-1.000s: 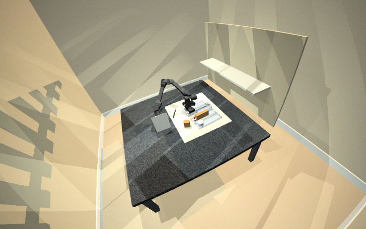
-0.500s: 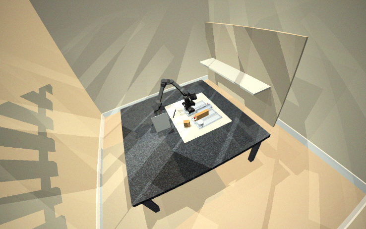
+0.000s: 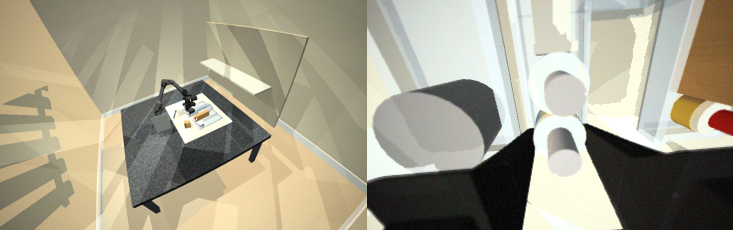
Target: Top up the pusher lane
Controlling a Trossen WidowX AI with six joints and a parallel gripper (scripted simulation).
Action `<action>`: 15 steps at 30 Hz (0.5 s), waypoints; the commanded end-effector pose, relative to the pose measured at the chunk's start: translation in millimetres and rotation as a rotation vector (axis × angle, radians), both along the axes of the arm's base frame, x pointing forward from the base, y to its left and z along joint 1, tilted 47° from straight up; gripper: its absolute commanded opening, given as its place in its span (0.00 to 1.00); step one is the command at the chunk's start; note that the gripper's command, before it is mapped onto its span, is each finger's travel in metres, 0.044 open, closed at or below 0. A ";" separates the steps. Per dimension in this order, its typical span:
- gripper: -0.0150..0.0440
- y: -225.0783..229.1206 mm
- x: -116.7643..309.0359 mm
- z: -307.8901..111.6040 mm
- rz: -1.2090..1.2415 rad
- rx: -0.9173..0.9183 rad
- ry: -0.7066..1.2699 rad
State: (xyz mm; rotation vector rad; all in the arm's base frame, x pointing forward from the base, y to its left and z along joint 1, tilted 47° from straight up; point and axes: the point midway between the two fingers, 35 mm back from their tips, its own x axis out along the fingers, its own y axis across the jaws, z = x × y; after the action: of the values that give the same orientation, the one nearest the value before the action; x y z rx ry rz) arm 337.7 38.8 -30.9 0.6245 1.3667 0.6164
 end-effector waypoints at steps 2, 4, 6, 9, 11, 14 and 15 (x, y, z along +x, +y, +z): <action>0.25 0.8 0.9 1.3 -0.001 0.008 -0.010; 0.25 0.8 0.6 1.3 -0.001 0.008 -0.010; 0.25 0.4 -0.6 0.6 -0.001 0.008 -0.010; 0.25 0.0 -2.5 -0.5 -0.001 0.008 -0.010; 0.25 0.0 -2.5 -0.5 -0.001 0.008 -0.010; 0.25 0.0 -2.5 -0.5 -0.001 0.008 -0.010; 0.25 0.0 -2.5 -0.5 -0.001 0.008 -0.010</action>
State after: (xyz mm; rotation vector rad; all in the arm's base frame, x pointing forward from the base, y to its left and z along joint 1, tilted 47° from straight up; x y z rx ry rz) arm 335.4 39.0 -31.7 0.6292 1.3606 0.6182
